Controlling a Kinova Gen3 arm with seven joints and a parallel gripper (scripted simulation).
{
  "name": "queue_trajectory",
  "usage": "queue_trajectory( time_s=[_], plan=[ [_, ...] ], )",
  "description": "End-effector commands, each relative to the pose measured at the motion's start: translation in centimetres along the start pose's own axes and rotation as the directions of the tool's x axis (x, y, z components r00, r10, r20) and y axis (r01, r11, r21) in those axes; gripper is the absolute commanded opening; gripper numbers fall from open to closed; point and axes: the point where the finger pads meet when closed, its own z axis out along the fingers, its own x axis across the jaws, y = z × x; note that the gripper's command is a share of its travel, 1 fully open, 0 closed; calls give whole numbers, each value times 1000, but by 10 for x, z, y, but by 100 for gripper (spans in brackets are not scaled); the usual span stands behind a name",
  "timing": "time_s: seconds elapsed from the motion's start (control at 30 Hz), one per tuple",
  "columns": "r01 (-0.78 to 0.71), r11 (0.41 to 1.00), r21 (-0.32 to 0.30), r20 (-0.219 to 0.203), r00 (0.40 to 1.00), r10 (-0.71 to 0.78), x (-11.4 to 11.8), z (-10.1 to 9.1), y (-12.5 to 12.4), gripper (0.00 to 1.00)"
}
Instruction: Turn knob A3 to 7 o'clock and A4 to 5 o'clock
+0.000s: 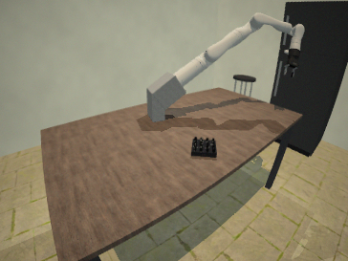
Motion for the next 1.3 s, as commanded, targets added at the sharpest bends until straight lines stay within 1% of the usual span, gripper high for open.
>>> queue_trajectory(
  time_s=[0.0, 0.13, 0.3, 0.37, 0.47, 0.77, 0.8, 1.0, 1.03, 1.23, 1.27],
  plan=[
    [-34, 999, -11, -27, 999, 34, -2, -13, 10, 100],
    [-112, 993, -30, -66, 992, 110, -3, -28, 29, 100],
    [-241, 969, -48, -132, 963, 233, -7, -51, 61, 100],
    [-241, 969, -48, -132, 963, 233, -7, -51, 61, 100],
    [-333, 942, -49, -179, 930, 320, -11, -68, 86, 100],
    [-333, 942, -49, -179, 930, 320, -11, -68, 86, 100],
    [-366, 929, -47, -195, 916, 351, -13, -74, 96, 100],
    [-366, 929, -47, -195, 916, 351, -13, -74, 96, 100],
    [-400, 916, -44, -212, 899, 382, -16, -80, 106, 100],
    [-400, 916, -44, -212, 899, 382, -16, -80, 106, 100],
    [-434, 900, -40, -229, 881, 414, -18, -85, 116, 100]
  ],
)
